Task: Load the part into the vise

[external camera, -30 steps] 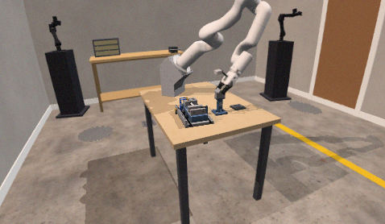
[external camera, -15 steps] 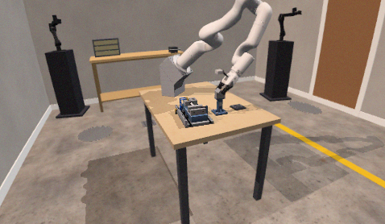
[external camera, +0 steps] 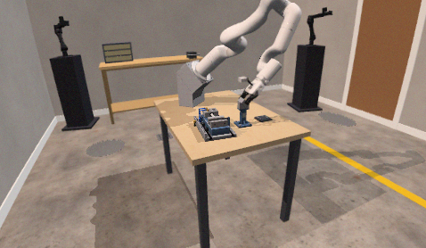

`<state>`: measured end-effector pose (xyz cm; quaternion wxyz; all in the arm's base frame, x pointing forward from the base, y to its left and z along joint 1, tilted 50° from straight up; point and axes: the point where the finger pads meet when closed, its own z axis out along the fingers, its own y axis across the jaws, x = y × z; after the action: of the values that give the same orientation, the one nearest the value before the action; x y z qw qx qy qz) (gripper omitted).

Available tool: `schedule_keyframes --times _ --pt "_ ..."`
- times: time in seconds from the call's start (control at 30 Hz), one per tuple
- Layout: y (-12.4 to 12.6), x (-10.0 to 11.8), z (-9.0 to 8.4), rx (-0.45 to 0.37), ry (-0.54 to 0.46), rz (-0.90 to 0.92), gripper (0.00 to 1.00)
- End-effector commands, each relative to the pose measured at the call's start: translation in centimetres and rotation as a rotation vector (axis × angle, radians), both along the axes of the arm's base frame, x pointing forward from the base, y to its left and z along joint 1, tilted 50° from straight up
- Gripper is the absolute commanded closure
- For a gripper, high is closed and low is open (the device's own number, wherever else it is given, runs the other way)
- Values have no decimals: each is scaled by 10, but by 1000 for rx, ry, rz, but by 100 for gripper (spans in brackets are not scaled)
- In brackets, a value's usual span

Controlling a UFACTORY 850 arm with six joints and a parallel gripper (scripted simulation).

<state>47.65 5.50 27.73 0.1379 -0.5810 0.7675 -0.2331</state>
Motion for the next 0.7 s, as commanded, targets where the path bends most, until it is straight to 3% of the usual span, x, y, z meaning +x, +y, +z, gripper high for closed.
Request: schedule_keyframes --times 0.0,0.63,0.67 --pt "0 0 0 -2 0 -1 11" --pt "0 0 0 -2 0 -2 11" --pt "0 0 0 -2 0 -2 100"
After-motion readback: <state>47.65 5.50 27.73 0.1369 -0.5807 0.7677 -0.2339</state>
